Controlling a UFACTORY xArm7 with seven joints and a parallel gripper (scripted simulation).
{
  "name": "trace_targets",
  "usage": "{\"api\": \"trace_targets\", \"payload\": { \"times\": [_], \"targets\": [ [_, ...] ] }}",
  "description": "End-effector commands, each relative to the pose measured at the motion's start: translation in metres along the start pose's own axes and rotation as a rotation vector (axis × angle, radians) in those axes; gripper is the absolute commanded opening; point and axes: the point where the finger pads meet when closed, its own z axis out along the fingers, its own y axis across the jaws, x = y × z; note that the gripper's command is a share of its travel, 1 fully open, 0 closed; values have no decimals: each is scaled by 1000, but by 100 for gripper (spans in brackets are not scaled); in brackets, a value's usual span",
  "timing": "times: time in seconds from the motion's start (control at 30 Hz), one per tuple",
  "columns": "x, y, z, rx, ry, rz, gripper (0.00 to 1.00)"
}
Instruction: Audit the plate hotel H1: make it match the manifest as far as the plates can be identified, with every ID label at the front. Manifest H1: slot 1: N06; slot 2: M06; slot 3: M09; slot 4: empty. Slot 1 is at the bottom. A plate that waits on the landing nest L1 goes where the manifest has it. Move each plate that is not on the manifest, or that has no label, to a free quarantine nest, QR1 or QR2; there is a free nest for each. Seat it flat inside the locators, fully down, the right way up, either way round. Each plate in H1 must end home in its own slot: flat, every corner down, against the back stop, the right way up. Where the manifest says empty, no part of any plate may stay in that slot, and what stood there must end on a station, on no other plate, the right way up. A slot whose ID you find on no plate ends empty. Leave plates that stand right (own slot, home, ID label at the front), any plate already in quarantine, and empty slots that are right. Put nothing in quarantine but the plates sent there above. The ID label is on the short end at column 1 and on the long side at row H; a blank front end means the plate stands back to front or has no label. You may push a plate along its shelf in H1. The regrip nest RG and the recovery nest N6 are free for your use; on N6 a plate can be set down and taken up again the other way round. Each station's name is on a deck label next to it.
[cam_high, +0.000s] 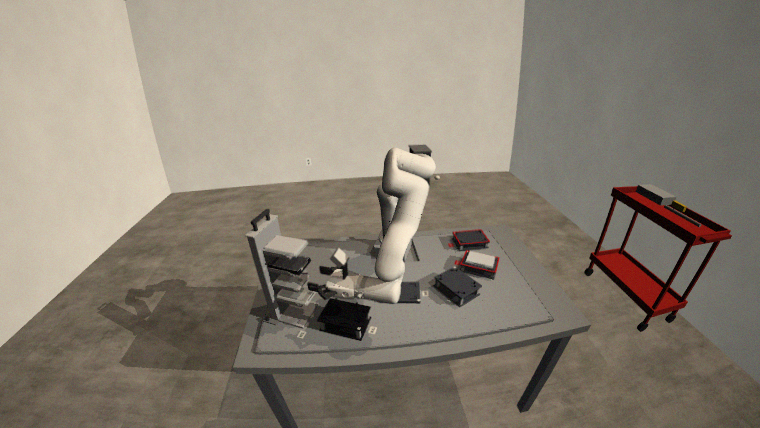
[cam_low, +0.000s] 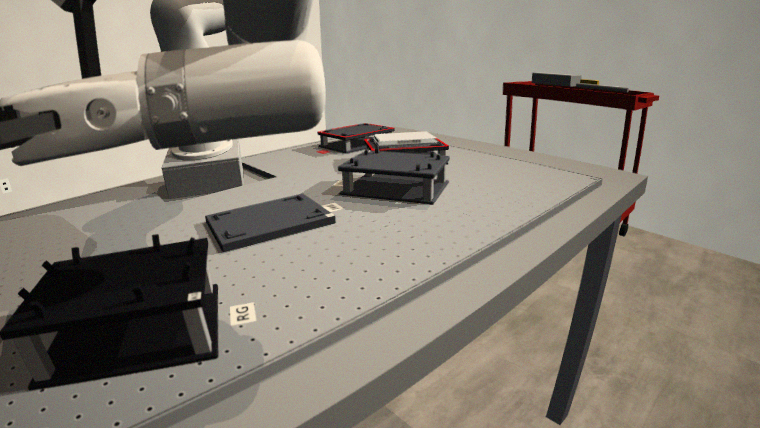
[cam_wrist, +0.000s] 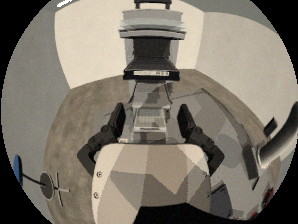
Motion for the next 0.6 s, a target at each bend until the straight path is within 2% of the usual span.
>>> {"api": "trace_targets", "payload": {
  "times": [0.0, 0.37, 0.57],
  "targets": [
    [1, -1, -5, -1, 0, 3, 100],
    [1, -1, -29, -1, -1, 3, 100],
    [-4, -1, -30, -1, -1, 3, 100]
  ]
}}
